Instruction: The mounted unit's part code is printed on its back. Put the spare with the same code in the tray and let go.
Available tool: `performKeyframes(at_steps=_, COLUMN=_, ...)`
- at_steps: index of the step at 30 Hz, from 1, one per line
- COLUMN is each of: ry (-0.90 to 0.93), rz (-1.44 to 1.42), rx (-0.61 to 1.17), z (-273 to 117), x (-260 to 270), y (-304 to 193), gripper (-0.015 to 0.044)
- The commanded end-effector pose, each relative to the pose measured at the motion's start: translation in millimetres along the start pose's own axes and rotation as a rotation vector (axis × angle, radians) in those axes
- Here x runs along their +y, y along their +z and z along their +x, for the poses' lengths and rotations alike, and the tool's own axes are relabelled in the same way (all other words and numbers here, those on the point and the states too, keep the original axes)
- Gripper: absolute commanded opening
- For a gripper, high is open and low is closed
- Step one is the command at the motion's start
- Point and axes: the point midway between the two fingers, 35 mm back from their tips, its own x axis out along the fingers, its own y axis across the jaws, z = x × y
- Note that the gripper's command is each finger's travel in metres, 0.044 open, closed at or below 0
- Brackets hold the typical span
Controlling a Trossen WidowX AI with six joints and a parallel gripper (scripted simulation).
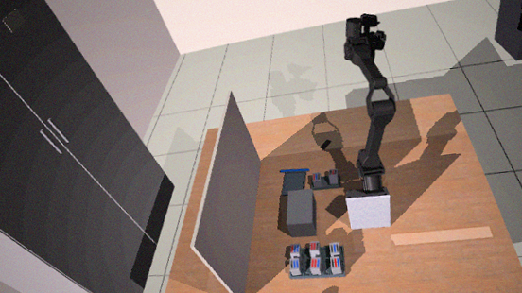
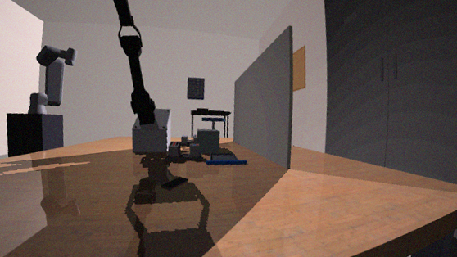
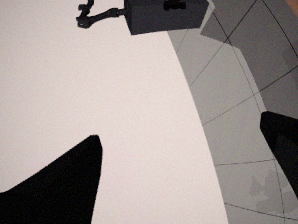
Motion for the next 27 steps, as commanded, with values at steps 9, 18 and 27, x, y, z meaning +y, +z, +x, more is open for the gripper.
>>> performKeyframes(at_steps=9, ry=-0.314, rz=-0.394, rx=0.375, z=-4, x=-123, y=-118, gripper=0.0440)
performKeyframes(at_steps=18, ry=-0.456, rz=-0.709, rx=0.740, z=-75, x=-208, y=-197, gripper=0.0440)
performKeyframes(at_steps=27, ry=-0.499, rz=-1.015, rx=1.082, z=-173, x=-271, y=-241, gripper=0.0440)
